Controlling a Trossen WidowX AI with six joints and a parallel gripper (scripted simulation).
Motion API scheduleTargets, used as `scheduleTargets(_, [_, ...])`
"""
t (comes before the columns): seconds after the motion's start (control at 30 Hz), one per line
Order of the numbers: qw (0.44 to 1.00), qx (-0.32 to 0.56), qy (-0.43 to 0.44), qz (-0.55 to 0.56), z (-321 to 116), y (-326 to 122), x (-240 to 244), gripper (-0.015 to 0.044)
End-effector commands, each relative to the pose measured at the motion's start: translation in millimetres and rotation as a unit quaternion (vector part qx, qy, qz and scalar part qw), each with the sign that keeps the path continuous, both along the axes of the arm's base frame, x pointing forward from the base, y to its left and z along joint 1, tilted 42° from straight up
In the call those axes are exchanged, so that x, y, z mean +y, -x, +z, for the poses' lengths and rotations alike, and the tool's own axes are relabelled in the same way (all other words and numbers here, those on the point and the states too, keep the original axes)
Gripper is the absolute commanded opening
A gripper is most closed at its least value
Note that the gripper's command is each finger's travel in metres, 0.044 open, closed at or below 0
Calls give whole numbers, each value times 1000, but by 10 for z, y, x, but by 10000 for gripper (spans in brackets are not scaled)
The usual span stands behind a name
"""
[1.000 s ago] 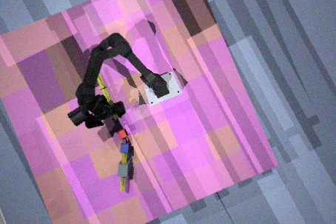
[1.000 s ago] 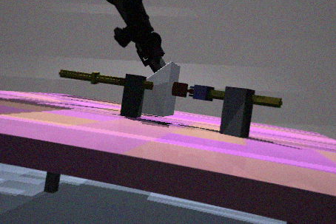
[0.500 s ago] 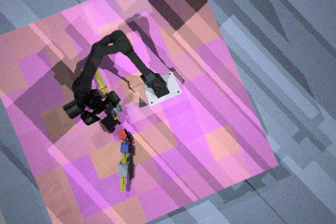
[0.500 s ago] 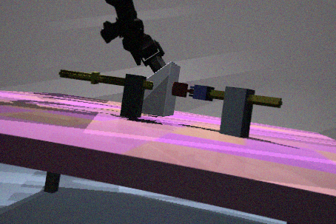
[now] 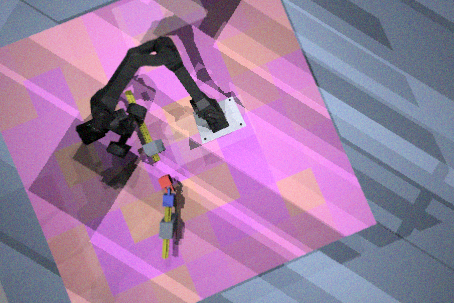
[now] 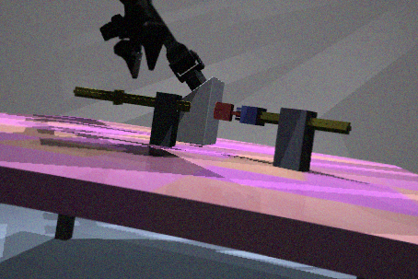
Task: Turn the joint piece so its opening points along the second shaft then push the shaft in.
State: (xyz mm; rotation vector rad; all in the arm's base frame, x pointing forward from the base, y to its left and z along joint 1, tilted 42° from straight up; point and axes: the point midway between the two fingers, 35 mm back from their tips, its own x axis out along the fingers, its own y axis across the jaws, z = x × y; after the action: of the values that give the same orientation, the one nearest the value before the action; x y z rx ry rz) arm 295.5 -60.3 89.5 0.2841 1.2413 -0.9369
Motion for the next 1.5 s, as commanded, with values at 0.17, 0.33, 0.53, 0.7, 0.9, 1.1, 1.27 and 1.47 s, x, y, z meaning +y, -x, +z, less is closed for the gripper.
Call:
scheduleTargets(0.17, [987, 78, 57, 127, 337, 34, -338, 440])
scheduleTargets(0.33, [970, 128, 83, 190, 507, 86, -508, 440])
scheduleTargets(0.53, [940, 195, 109, 258, 716, 167, -704, 440])
scheduleTargets(0.7, [918, 236, 121, 296, 840, 225, -814, 440])
scheduleTargets(0.9, [919, 235, 121, 293, 838, 225, -816, 440])
scheduleTargets(1.1, [949, 191, 125, 220, 778, 216, -873, 440])
scheduleTargets(1.27, [969, 149, 127, 148, 722, 210, -928, 440])
scheduleTargets(1.47, [985, 96, 130, 61, 654, 207, -995, 440])
